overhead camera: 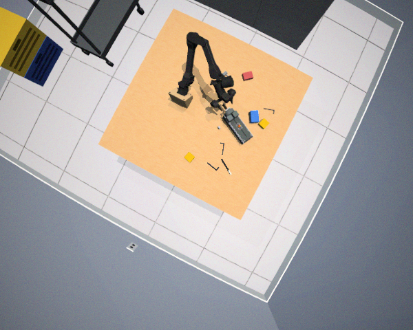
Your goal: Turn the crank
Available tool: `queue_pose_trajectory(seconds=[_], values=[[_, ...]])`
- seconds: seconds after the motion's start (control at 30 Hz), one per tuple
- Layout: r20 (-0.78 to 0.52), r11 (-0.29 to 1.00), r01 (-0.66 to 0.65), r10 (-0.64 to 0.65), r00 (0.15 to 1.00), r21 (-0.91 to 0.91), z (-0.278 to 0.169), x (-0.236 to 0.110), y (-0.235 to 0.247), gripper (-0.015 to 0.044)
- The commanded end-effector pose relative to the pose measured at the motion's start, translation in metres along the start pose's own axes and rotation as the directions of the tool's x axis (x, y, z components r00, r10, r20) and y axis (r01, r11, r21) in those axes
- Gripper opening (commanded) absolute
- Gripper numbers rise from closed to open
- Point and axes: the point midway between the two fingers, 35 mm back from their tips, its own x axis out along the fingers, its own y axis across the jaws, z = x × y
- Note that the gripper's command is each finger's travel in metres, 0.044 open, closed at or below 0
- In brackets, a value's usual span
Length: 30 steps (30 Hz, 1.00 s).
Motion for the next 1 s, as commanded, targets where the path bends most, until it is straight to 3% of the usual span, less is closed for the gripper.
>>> queue_pose_trajectory(seconds=[0.0,0.33,0.97], values=[[0.009,1.000,-0.008,0.008,1.000,-0.007,0.020,-0.018,0.003,0.0440],[0.013,1.000,-0.013,0.013,1.000,-0.003,0.054,-0.062,0.001,0.0440],[-0.027,0.974,-0.188,0.186,0.982,-0.127,0.121,-0.004,-0.008,0.0440]])
